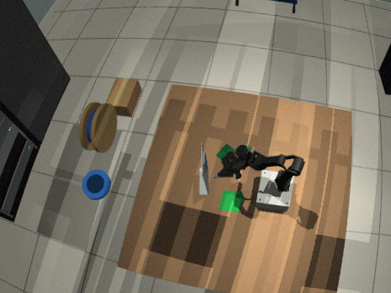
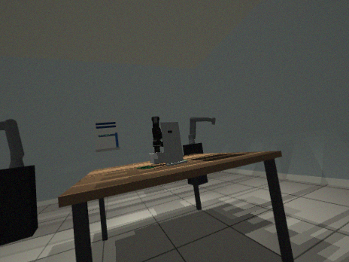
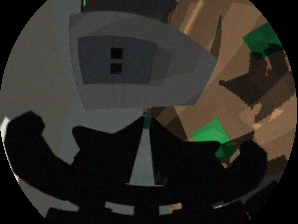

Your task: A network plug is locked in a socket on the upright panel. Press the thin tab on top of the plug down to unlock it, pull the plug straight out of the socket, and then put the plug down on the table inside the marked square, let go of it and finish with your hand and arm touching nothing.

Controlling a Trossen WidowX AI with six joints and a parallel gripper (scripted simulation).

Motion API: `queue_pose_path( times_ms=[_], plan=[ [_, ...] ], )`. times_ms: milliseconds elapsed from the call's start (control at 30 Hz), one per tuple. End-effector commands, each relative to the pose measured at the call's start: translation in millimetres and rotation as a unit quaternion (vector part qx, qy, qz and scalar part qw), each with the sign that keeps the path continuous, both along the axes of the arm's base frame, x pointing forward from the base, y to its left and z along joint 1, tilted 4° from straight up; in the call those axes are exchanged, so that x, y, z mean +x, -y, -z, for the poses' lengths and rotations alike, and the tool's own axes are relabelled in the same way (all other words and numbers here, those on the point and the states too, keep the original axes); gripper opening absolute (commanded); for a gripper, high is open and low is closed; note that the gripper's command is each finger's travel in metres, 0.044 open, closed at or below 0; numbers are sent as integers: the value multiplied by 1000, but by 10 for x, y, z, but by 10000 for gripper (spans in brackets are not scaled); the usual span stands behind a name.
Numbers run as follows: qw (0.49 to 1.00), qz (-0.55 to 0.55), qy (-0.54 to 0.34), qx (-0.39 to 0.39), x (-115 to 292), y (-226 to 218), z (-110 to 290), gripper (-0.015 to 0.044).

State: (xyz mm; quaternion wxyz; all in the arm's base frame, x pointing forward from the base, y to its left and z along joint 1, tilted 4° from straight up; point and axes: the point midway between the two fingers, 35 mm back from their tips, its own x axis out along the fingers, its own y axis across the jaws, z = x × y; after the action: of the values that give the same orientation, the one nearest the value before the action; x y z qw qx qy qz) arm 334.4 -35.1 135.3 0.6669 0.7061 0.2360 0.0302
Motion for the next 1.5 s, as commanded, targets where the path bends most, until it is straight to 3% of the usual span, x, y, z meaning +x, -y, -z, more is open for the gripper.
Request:
queue_pose_path(
  times_ms=[0,867,1467],
  plan=[
    [999,-13,-39,-17,7,-133,197,0],
    [944,-145,-239,-174,-452,-845,1096,0],
    [941,-150,-244,-179,-456,-864,1204,0]
  ],
)
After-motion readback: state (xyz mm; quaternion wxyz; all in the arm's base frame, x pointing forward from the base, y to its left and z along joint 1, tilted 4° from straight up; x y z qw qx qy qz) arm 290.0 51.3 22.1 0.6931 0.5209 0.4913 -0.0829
